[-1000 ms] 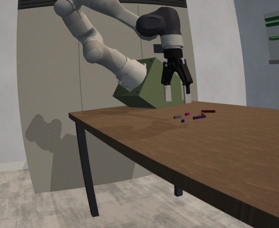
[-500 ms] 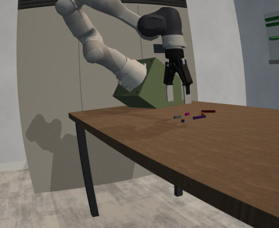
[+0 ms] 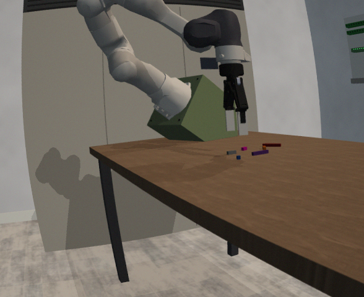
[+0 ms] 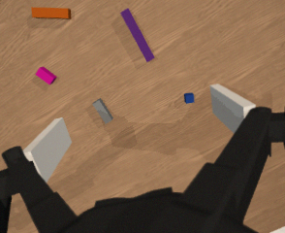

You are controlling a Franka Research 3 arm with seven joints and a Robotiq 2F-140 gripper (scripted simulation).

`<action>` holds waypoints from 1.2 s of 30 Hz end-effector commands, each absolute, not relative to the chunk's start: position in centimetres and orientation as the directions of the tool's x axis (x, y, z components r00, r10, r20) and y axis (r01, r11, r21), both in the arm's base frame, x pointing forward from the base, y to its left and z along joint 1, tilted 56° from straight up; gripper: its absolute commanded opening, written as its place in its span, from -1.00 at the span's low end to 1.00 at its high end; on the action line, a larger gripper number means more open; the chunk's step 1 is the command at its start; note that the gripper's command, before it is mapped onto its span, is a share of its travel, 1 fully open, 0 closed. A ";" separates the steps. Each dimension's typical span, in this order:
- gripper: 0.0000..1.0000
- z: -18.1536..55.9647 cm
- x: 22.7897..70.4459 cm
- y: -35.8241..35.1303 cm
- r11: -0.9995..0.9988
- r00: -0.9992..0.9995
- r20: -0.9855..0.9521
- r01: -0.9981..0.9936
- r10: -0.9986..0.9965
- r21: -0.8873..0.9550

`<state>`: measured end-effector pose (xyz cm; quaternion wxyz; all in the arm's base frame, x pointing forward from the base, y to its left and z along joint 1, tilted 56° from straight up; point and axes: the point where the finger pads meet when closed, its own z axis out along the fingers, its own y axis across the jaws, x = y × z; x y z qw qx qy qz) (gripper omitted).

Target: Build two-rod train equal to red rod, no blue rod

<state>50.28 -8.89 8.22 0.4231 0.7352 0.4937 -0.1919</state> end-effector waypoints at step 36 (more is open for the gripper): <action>1.00 5.7 50.9 -6.8 -0.487 0.916 -0.231 0.374 0.329 0.789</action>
